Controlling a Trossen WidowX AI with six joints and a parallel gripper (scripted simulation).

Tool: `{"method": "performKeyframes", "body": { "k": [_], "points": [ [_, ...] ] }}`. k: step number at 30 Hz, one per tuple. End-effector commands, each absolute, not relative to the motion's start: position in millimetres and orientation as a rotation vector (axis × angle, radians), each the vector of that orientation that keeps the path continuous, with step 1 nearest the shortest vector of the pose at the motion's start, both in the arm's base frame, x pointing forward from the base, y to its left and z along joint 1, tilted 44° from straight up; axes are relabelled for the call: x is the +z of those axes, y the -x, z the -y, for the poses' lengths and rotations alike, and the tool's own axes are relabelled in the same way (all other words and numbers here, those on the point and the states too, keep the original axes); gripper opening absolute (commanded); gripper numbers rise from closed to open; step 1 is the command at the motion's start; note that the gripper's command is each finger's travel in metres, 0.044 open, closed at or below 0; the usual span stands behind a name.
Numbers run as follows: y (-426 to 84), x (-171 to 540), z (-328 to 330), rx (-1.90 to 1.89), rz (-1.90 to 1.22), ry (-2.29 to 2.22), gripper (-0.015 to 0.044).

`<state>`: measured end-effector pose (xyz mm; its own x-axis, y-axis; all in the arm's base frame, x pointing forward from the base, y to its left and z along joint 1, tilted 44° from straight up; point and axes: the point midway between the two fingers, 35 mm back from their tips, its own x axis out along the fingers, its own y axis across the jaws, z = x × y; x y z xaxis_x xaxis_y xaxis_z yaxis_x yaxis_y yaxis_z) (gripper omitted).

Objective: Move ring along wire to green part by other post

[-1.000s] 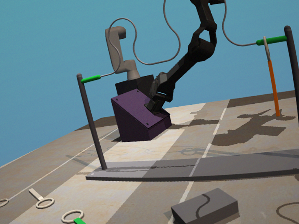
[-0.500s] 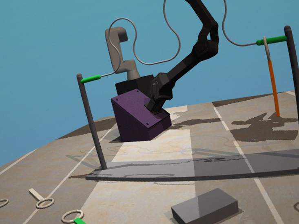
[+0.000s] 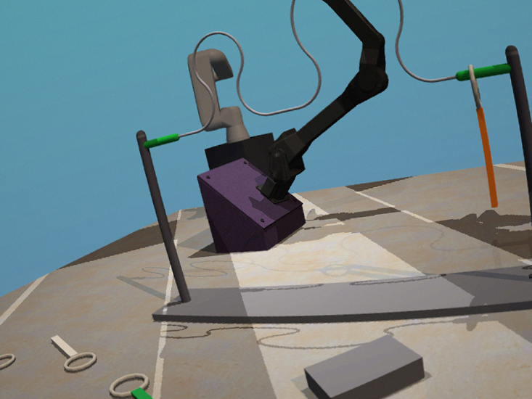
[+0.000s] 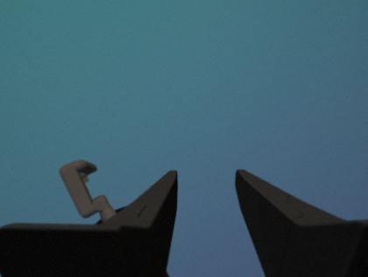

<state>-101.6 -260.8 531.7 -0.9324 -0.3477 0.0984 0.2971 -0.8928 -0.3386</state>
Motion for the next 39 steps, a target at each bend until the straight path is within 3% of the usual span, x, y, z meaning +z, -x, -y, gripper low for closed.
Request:
{"method": "performKeyframes", "body": {
  "k": [1,20,39],
  "points": [
    [67.8,533.0,276.4,-2.643,-0.310,0.228,0.0160],
    [-89.6,534.6,288.0,-2.102,0.151,0.099,0.0160],
    [-236.1,536.9,211.7,-1.510,0.436,-0.190,0.0160]
  ]
}}
